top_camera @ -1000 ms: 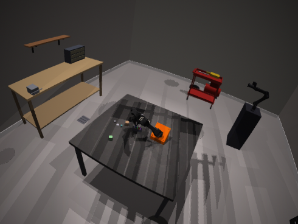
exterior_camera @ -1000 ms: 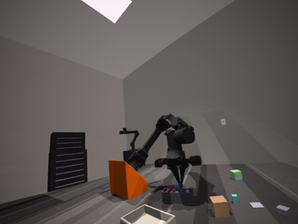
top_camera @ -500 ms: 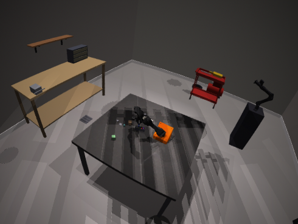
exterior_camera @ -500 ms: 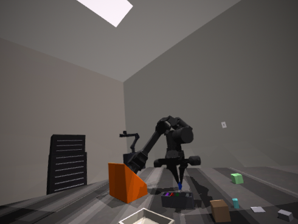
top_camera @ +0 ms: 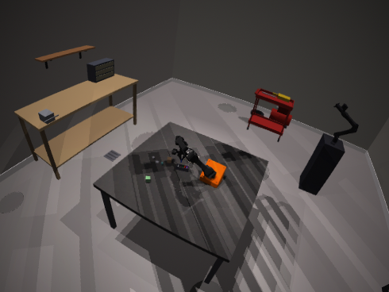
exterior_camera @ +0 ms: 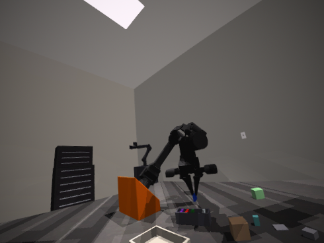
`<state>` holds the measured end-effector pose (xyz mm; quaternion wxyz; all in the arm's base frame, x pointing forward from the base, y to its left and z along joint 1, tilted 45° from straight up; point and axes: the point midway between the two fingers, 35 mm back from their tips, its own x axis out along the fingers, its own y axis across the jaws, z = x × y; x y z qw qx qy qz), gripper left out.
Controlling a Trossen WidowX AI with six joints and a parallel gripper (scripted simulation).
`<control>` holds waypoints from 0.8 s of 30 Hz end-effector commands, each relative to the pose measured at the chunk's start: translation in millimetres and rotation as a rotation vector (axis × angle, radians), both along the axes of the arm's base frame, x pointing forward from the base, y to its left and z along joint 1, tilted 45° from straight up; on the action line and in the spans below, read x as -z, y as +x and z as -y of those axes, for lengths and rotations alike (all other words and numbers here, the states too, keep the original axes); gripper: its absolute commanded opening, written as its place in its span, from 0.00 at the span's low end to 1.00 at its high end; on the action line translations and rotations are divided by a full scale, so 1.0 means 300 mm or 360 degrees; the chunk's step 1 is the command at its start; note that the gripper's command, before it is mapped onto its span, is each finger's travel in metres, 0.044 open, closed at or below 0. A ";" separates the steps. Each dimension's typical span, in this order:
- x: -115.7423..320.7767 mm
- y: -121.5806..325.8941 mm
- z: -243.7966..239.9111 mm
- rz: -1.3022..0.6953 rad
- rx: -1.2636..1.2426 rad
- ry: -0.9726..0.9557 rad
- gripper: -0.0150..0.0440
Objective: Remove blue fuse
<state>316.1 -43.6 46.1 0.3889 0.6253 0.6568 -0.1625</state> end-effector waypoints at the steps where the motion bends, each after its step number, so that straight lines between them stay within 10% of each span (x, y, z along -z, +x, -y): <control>1: 0.057 0.003 0.063 -0.0016 0.0005 -0.0008 0.25; 24: 0.388 -0.063 0.392 -0.0014 0.0001 -0.0012 0.25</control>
